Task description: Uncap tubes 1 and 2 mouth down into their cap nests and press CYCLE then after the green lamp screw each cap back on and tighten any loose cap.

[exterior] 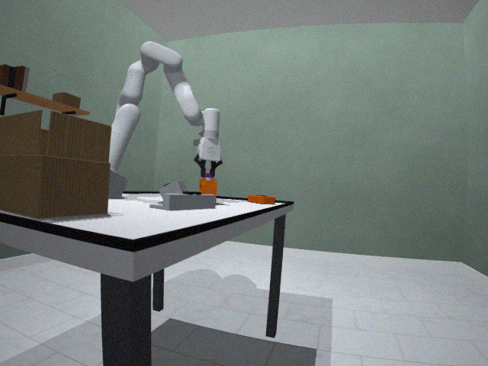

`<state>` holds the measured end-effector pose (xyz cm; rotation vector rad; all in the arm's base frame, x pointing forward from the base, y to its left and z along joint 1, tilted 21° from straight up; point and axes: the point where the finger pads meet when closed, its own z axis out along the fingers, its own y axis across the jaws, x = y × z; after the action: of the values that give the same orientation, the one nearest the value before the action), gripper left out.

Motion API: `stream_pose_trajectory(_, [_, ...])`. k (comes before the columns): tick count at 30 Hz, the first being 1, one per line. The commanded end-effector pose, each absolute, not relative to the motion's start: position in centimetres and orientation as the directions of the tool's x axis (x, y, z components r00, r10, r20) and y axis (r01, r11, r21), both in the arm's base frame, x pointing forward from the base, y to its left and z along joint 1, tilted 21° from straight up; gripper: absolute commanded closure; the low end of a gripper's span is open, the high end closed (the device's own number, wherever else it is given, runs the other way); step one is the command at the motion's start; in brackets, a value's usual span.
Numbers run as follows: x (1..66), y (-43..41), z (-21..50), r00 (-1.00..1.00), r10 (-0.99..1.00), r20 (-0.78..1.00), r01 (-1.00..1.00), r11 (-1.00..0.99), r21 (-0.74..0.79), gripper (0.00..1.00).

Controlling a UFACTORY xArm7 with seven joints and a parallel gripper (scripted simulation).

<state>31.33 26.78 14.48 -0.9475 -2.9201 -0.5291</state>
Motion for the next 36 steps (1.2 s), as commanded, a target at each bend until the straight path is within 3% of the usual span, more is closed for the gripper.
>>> stream_pose_trajectory(1, [31.47,26.77,14.62,-0.942,0.328,0.066,0.329,0.874,0.358,1.0])
stream_pose_trajectory(5, [31.47,26.77,14.63,-0.983,0.184,0.011,0.175,0.914,0.365,1.0])
stream_pose_trajectory(14, [31.47,26.77,14.63,-0.983,0.184,0.011,0.175,0.914,0.365,1.0])
stream_pose_trajectory(15, [31.47,26.77,14.63,-0.983,0.184,0.011,0.175,0.914,0.365,0.54])
stream_pose_trajectory(25, [31.47,26.77,14.63,-0.983,0.184,0.011,0.175,0.914,0.365,0.54])
stream_pose_trajectory(36, [31.48,26.77,14.61,-0.751,0.63,0.199,0.658,0.687,0.308,0.54])
